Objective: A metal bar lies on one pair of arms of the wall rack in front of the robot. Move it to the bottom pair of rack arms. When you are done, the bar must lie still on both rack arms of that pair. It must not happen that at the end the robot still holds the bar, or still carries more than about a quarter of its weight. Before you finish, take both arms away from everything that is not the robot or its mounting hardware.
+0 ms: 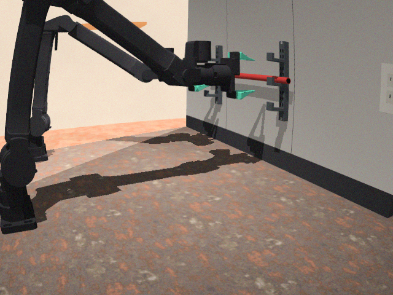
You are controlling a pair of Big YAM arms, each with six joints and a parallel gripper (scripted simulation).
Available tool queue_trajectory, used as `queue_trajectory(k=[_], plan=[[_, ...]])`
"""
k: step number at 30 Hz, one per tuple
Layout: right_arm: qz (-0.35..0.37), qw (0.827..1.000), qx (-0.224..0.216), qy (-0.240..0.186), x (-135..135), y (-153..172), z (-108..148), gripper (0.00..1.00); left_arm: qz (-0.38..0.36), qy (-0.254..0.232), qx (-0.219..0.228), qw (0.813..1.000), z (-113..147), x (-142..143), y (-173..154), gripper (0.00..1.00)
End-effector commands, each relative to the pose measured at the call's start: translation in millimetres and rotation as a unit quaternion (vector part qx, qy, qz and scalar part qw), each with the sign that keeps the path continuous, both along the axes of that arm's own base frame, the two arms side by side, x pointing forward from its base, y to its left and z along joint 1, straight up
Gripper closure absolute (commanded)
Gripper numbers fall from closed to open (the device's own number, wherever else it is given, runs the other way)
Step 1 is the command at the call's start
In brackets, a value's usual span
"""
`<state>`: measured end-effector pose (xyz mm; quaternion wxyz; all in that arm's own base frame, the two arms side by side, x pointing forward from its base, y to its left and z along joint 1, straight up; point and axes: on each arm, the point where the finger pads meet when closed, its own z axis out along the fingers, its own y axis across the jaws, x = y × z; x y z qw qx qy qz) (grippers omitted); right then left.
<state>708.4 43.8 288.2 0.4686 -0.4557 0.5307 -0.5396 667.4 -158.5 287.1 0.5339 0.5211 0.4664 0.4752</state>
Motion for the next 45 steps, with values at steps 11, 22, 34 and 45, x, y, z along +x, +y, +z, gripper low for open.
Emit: queue_trajectory(k=[11,22,34,45], plan=[[-0.004,1.0,0.0,-0.014,29,-8,24,0.0,-0.003,-0.014,-0.001,1.0,20,33,-9,0.0],[-0.006,1.0,0.0,-0.012,43,-14,23,0.0,-0.001,-0.011,0.0,1.0,19,48,-6,0.0],[-0.007,1.0,0.0,-0.011,57,-18,22,0.0,0.003,-0.009,0.0,1.0,18,62,-3,0.0],[-0.008,1.0,0.0,-0.011,69,-20,22,0.0,0.006,-0.008,0.0,1.0,17,75,1,0.0]])
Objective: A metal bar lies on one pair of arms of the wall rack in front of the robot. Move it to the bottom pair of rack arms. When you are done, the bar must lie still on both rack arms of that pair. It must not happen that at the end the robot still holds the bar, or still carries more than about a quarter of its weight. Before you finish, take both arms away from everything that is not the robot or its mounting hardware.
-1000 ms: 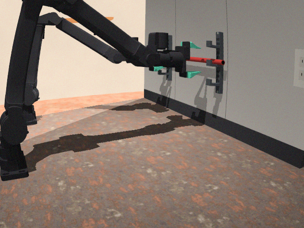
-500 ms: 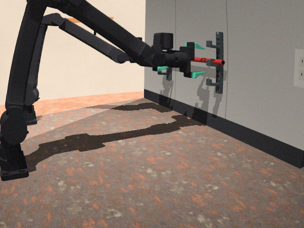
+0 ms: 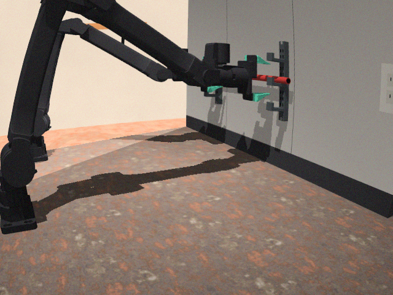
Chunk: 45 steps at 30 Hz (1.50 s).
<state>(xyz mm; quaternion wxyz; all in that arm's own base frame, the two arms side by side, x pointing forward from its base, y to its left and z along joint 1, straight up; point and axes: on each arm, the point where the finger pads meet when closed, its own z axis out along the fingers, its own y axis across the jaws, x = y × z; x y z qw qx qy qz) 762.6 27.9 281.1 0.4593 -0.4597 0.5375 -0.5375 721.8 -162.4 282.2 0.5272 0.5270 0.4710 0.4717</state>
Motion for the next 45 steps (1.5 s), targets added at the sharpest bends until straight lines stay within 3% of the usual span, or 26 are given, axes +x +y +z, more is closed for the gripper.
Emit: queue_trajectory(k=[1,34,45], plan=[[-0.003,1.0,0.001,-0.022,14.4,-4.5,29.1,0.0,0.005,-0.018,-0.003,1.0,21.9,20.6,4.6,0.0],[-0.003,1.0,0.001,-0.023,15.9,-5.8,30.5,0.0,0.007,-0.018,-0.003,1.0,21.7,21.7,7.7,0.0],[-0.003,1.0,0.001,-0.024,16.7,-6.0,30.7,0.24,0.007,-0.019,-0.003,1.0,21.8,22.2,7.8,0.24]])
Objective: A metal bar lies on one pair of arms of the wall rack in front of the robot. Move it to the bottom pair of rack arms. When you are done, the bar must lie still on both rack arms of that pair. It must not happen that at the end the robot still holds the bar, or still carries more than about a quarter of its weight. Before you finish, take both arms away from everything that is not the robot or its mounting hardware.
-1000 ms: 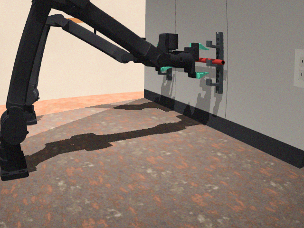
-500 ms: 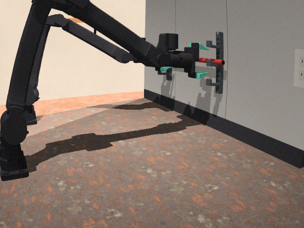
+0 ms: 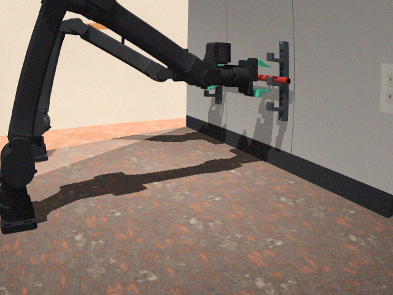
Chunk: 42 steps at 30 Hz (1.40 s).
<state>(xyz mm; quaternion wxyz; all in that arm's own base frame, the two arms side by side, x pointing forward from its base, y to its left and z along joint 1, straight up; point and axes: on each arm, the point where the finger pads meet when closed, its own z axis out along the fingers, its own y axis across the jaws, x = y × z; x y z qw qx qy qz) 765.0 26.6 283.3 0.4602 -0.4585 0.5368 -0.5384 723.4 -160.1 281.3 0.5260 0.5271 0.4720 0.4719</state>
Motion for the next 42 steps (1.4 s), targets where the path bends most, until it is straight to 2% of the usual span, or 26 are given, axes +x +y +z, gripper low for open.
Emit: queue_trajectory(k=[1,4,6,21,23,38,42], plan=[[-0.003,1.0,0.001,-0.022,14.4,-4.8,28.5,0.27,0.006,-0.02,-0.004,1.0,22.7,20.6,5.5,0.27],[-0.003,1.0,0.001,-0.022,14.6,-4.8,28.6,0.33,0.006,-0.02,-0.004,1.0,22.8,20.7,5.5,0.33],[-0.003,1.0,0.001,-0.022,14.6,-4.8,28.6,0.33,0.006,-0.02,-0.004,1.0,22.8,20.7,5.5,0.33],[-0.003,1.0,0.001,-0.022,14.6,-4.8,28.6,0.67,0.006,-0.02,-0.004,1.0,22.8,20.7,5.5,0.67],[-0.003,1.0,0.001,-0.022,14.6,-4.8,28.6,0.67,0.006,-0.02,-0.004,1.0,22.8,20.7,5.5,0.67],[-0.003,1.0,0.001,-0.022,14.6,-4.8,28.6,1.0,0.006,-0.02,-0.004,1.0,22.8,20.7,5.5,1.0],[-0.003,1.0,0.001,-0.022,13.8,-4.7,28.6,1.0,0.006,-0.02,-0.004,1.0,22.8,20.0,5.6,1.0]])
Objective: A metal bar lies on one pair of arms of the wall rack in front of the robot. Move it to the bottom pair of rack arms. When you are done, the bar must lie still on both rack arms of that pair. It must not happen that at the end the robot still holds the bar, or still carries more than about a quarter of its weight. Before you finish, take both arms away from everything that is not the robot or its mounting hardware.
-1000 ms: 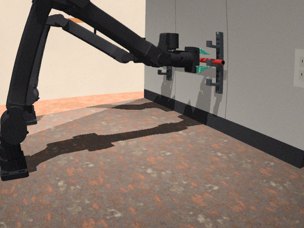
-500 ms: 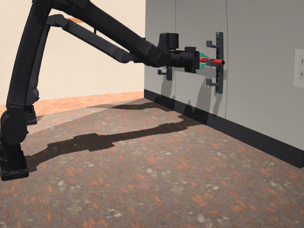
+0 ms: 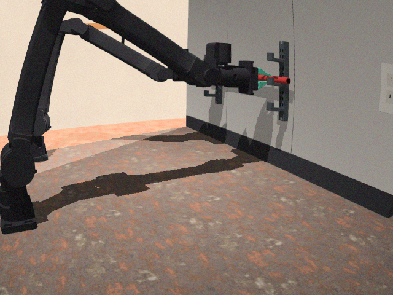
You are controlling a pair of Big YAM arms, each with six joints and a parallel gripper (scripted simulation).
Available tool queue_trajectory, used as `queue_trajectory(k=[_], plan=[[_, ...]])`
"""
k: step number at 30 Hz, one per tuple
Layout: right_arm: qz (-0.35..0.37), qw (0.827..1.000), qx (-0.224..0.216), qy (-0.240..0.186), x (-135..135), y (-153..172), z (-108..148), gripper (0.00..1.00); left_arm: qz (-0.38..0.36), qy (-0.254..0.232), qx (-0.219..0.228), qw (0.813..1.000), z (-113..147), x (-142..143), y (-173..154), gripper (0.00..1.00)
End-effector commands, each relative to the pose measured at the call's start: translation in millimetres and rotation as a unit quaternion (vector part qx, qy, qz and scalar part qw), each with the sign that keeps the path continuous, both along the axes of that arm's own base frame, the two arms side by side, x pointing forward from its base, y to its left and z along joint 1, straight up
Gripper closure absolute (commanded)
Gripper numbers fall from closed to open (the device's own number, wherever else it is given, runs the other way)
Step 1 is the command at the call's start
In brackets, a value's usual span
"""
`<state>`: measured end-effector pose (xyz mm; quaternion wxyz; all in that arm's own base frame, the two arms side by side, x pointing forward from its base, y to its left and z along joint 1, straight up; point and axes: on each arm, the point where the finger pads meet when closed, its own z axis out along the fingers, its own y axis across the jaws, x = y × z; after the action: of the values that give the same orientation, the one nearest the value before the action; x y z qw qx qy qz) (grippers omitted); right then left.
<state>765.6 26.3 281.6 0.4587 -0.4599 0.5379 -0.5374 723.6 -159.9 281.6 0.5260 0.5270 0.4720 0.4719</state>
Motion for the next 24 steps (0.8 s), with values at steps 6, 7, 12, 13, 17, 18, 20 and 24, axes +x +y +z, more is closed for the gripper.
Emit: queue_trajectory(k=[6,7,12,13,17,18,20,24], plan=[[-0.003,1.0,0.002,-0.024,11.1,-4.2,30.3,1.0,0.006,-0.02,-0.004,1.0,22.5,17.7,5.7,1.0],[-0.003,1.0,0.002,-0.024,10.7,-4.1,30.3,1.0,0.006,-0.02,-0.004,1.0,22.5,17.3,5.8,1.0],[-0.003,1.0,0.002,-0.024,8.9,-3.8,30.3,1.0,0.006,-0.02,-0.004,1.0,22.5,15.5,6.0,1.0],[-0.003,1.0,0.002,-0.024,8.6,-3.7,30.3,1.0,0.006,-0.02,-0.004,1.0,22.5,15.1,6.0,1.0],[-0.003,1.0,0.002,-0.024,7.8,-3.6,30.3,1.0,0.006,-0.02,-0.004,1.0,22.5,14.4,6.1,1.0],[-0.003,1.0,0.002,-0.024,7.5,-3.6,30.3,1.0,0.006,-0.02,-0.004,1.0,22.5,14.0,6.1,1.0],[-0.003,1.0,0.002,-0.024,6.8,-3.5,30.3,1.0,0.006,-0.02,-0.004,1.0,22.5,13.3,6.2,1.0],[-0.003,1.0,0.002,-0.024,5.3,-3.2,30.3,1.0,0.006,-0.02,-0.004,1.0,22.5,11.8,6.4,1.0]])
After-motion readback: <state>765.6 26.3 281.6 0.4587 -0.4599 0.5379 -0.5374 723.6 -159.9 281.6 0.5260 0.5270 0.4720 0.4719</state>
